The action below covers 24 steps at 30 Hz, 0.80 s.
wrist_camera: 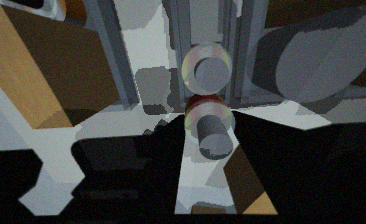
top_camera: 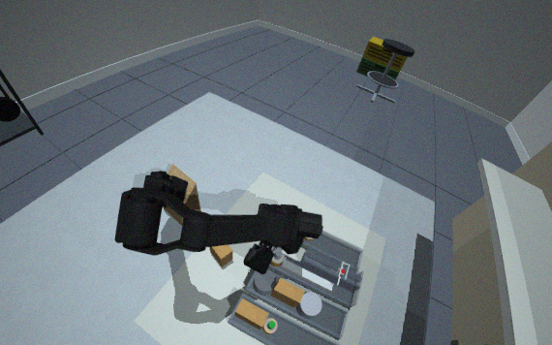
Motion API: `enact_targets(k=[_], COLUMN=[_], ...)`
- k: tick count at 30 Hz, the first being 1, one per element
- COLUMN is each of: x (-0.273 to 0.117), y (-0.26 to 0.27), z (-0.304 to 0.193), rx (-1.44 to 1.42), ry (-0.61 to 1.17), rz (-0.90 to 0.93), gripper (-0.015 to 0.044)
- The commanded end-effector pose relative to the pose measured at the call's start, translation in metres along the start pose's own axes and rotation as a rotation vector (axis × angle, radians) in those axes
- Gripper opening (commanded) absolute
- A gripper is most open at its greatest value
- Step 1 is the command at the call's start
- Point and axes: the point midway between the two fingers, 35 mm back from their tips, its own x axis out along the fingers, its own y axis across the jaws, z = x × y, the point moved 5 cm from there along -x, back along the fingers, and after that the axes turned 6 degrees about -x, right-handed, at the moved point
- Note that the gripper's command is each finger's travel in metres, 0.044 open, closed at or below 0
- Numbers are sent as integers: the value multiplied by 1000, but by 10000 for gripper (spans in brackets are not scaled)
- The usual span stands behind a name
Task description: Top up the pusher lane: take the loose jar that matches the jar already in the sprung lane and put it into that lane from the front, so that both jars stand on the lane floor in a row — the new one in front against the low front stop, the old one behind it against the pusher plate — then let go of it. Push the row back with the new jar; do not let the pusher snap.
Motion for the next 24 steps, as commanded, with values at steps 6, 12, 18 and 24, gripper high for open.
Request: enact_targets(k=[6,12,18,24], x=[-2,-2,-2,-3], y=[-1,-1,-2,-2], z=[11,14,16,19], rx=[14,14,14,14], ry=[-22,-22,-22,-22], rz=[-3,-4,-4,-4], gripper=[0,0,0,0])
